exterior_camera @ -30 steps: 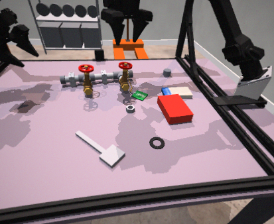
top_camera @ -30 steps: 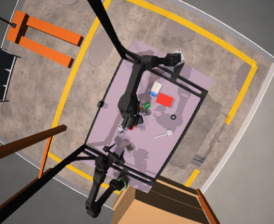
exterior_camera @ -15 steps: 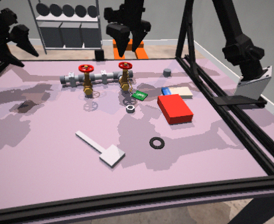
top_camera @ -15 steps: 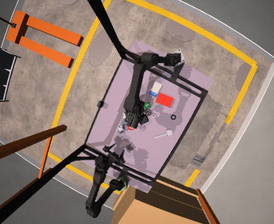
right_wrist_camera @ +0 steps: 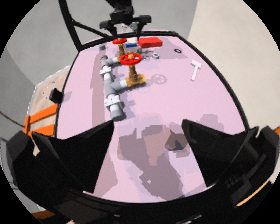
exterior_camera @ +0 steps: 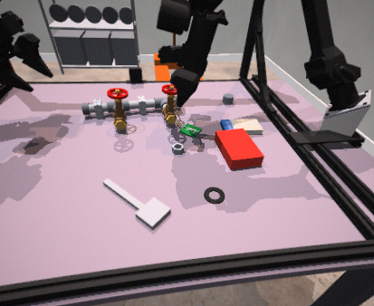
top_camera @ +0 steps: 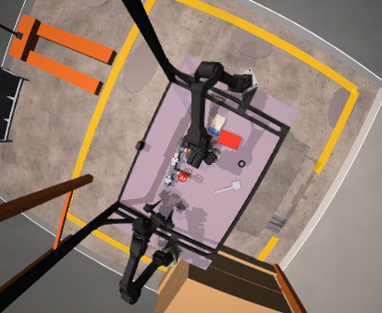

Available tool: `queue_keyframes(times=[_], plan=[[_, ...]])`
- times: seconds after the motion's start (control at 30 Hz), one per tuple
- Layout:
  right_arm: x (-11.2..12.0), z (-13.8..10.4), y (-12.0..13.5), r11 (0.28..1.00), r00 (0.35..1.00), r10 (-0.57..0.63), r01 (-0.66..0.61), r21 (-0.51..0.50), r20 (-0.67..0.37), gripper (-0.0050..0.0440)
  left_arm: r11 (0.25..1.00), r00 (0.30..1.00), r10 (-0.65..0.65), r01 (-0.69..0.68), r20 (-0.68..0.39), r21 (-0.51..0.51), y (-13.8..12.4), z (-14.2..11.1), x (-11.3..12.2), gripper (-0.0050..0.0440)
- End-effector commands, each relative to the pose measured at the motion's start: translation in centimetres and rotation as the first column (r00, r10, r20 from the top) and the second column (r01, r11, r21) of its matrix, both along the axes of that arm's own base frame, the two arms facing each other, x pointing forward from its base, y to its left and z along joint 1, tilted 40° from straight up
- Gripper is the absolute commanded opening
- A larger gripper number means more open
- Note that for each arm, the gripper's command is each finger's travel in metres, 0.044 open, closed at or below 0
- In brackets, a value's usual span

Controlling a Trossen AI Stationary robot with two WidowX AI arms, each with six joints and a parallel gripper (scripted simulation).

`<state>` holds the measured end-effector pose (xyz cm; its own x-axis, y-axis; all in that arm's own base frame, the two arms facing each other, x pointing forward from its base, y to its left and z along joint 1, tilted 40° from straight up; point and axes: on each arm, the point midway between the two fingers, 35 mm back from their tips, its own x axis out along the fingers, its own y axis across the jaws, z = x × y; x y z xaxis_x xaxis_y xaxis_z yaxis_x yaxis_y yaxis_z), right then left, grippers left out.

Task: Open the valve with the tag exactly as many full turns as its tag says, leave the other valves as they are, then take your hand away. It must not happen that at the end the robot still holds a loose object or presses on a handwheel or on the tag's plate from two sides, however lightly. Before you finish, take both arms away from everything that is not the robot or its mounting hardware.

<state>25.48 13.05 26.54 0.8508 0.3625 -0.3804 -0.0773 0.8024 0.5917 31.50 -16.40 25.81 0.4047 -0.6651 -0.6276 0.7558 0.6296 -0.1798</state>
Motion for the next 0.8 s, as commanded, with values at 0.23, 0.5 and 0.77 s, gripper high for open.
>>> queue_keyframes(times=[0.23, 0.5, 0.77], plan=[[0.0, 0.1, 0.0, 1.000, 1.000, 0.000, 0.000, 0.002, 0.003, 0.0400, 0.969, 0.979, 0.176, -0.190, -0.102, -0.156, 0.4, -6.3, -1.3, 0.0400], [0.0, 0.1, 0.0, 1.000, 1.000, 0.000, 0.000, 0.002, 0.003, 0.0400, 0.960, 0.973, 0.196, -0.215, -0.119, -0.177, 0.5, -7.1, -1.6, 0.0400], [0.0, 0.1, 0.0, 1.000, 1.000, 0.000, 0.000, 0.002, 0.003, 0.0400, 0.960, 0.973, 0.196, -0.215, -0.119, -0.177, 0.5, -7.1, -1.6, 0.0400]])
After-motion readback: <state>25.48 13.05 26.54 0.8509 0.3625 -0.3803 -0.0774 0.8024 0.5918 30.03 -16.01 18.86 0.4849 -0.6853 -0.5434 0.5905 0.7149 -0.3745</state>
